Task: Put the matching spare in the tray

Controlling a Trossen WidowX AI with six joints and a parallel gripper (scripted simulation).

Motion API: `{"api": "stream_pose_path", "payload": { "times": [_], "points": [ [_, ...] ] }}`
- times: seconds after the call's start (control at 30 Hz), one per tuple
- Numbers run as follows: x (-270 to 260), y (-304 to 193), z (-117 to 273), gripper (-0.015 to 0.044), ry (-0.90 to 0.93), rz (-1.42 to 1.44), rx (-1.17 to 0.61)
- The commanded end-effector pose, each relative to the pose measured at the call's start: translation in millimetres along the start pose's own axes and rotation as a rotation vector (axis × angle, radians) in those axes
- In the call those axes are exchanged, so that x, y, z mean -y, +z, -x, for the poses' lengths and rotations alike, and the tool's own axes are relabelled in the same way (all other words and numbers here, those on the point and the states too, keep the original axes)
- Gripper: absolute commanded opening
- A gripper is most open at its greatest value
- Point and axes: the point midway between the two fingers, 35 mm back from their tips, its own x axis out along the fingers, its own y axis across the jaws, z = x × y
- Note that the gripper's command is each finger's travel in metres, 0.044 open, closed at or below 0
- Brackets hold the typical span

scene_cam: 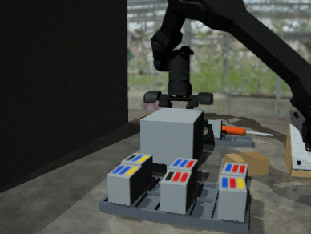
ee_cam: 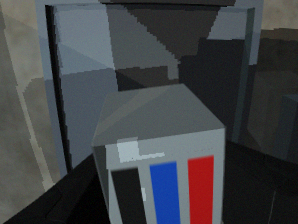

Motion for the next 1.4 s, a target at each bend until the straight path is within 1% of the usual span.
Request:
{"api": "stream_pose_path", "payload": {
  "times": [0.0, 0.03, 0.6, 0.67, 0.7, 0.87, 0.93, 1.37],
  "points": [
    [2.0, -1.2, -4.0, 0.0, 0.0, -0.006, -0.005],
    [2.1, -1.3, -4.3, 0.0, 0.0, -0.006, -0.005],
    [0.2, -0.2, -1.3, 0.044, 0.0, 0.0, 0.0],
    [-0.8, 0.7, 6.9, 0.044, 0.0, 0.0, 0.0],
    [-1.8, 1.7, 17.3, 0.044, 0.0, -0.001, 0.001],
    [-0.3, 1.7, 86.9, 0.044, -0.001, -0.006, 0.0],
    [2.1, 0.0, 104.0, 0.044, -0.001, -0.007, -0.001],
    [2.4, 2.5, 103.0, 0.044, 0.016, -0.015, 0.006]
  ]
}}
